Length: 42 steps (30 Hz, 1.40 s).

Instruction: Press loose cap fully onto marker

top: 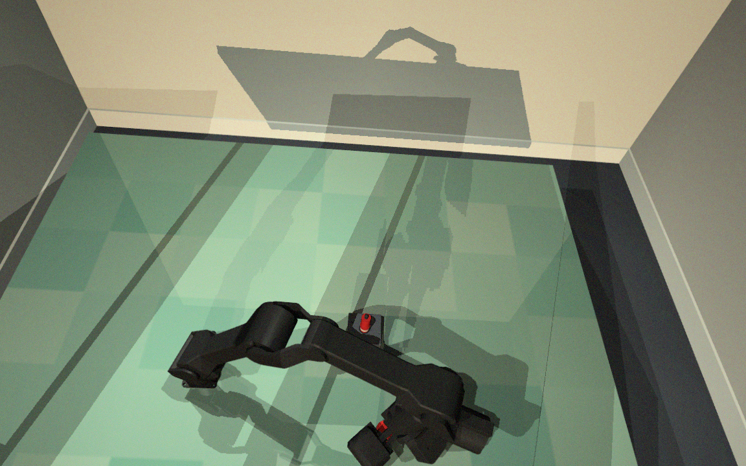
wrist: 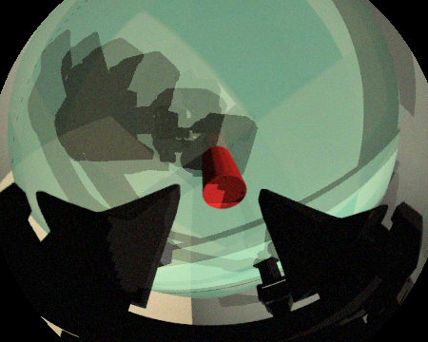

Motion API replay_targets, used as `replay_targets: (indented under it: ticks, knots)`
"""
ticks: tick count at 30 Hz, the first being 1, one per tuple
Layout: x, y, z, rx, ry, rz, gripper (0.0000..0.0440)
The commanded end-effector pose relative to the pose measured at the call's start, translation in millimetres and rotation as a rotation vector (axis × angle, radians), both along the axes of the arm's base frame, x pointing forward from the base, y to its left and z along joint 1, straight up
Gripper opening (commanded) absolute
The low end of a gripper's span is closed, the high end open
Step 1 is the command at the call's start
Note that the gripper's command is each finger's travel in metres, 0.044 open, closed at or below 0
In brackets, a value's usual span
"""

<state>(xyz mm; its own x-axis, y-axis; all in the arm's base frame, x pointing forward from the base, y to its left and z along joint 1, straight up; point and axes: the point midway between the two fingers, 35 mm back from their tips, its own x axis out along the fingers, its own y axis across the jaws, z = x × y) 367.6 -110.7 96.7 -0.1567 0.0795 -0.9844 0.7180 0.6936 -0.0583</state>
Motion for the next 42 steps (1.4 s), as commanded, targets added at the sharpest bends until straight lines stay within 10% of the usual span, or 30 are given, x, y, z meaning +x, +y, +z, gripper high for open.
replay_targets:
  ticks: [1,10,17,42]
  knots:
    - [-2,0,-13,0.017,0.011,0.023,0.0276]
    - [-7,0,-32,0.017,0.028,0.082,0.0234]
    - [-5,-1,-21,-0.011,-0.001,0.121,0.0061]
    - [10,64,42,-0.048,-0.12,0.279,0.0038]
